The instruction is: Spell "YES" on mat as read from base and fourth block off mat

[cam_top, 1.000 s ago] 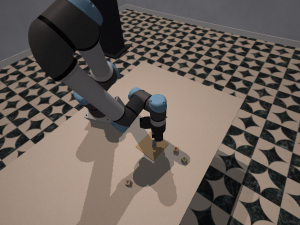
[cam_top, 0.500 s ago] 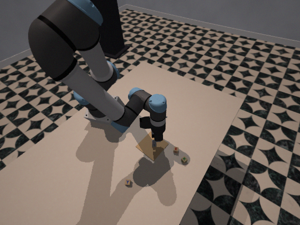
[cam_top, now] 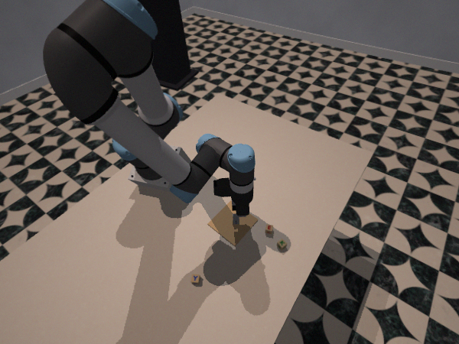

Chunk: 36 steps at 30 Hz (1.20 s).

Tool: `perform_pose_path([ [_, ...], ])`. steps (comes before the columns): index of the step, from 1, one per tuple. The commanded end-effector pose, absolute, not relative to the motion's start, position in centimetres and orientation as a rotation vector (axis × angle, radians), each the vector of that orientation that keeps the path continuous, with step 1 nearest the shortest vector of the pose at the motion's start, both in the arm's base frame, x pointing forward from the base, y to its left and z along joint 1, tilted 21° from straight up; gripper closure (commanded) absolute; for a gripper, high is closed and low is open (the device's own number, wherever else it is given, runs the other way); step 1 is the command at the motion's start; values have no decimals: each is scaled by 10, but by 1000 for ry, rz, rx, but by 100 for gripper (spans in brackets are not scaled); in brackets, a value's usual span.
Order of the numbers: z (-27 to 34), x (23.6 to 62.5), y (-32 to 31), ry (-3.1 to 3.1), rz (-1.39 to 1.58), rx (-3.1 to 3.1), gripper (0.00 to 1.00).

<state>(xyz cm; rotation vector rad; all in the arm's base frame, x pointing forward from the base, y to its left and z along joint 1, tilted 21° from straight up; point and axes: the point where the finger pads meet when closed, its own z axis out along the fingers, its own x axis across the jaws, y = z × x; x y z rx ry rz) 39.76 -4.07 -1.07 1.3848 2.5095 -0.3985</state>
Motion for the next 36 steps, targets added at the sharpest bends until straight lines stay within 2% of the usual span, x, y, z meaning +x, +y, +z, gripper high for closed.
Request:
perform_pose_path([
  [1,-11,397,-41,2510,-398,1386,0],
  [36,-24,396,-45,2513,-400,1388,0],
])
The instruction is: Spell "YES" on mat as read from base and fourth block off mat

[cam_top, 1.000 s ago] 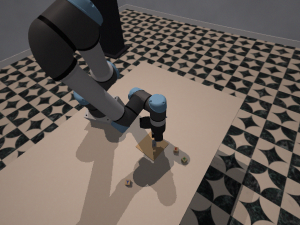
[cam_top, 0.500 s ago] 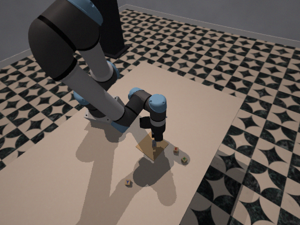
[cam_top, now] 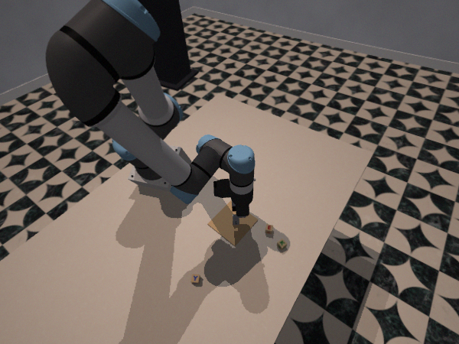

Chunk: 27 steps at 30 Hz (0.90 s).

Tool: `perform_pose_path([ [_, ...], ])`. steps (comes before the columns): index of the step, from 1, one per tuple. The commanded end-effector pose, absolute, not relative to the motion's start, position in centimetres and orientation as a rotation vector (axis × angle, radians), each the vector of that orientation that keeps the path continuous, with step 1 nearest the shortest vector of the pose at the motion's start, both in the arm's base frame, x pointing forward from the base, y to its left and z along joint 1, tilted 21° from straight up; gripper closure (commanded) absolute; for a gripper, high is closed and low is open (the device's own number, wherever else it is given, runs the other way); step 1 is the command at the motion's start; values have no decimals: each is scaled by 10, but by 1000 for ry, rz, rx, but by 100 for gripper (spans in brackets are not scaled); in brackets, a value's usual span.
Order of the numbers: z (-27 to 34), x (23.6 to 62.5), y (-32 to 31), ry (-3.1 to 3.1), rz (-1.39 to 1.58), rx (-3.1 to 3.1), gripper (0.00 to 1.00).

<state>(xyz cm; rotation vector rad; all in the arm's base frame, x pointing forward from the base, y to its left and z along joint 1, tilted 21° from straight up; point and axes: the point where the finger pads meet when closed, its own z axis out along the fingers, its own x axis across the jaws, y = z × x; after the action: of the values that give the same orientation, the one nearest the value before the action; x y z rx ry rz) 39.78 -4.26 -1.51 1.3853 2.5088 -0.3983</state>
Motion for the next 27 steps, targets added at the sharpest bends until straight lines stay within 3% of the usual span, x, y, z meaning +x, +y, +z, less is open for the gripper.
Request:
perform_pose_path([
  [1,-26,397,-46,2513,-400,1388,0],
  [27,-41,400,-52,2511,-398,1386,0],
])
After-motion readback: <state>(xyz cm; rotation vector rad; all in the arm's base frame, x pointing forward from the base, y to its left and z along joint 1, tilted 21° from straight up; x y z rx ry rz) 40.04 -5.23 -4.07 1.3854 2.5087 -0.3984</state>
